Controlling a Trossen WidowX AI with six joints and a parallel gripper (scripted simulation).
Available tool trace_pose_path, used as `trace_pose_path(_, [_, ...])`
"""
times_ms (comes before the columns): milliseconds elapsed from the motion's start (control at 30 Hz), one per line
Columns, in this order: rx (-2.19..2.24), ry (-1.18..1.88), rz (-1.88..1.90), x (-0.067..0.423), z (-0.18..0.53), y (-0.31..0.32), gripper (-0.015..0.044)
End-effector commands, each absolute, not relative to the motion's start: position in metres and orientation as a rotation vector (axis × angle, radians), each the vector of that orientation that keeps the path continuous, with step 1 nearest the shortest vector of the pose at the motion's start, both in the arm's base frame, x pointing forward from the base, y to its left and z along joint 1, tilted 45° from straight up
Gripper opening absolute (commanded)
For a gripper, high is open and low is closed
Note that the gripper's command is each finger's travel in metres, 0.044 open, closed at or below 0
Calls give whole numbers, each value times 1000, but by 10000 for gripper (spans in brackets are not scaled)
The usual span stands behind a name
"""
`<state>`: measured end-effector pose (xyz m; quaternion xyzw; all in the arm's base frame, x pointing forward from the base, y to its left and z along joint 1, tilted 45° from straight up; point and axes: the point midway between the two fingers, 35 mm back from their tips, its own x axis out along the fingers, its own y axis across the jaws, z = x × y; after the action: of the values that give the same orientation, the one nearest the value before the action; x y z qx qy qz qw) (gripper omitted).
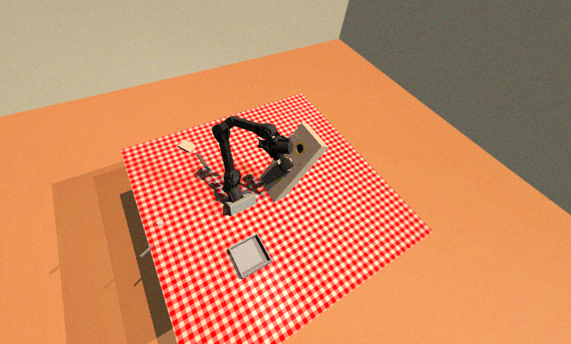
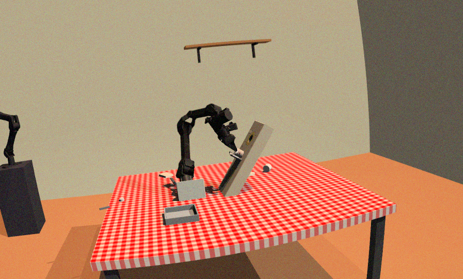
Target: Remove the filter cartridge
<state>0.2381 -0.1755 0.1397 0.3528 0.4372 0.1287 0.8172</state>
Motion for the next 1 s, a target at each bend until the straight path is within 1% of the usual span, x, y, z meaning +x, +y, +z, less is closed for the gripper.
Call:
trace_pose_path(0, [757, 930, 277, 242, 136, -171, 305])
trace_pose_path(367, [758, 928, 279, 251, 127, -162, 305])
trace_pose_path(400, [752, 930, 277, 249, 129, -165, 278])
trace_pose_path(867, [752, 930, 277, 249, 129, -165, 185])
trace_pose_path(967, [752, 930, 277, 249, 129, -165, 106])
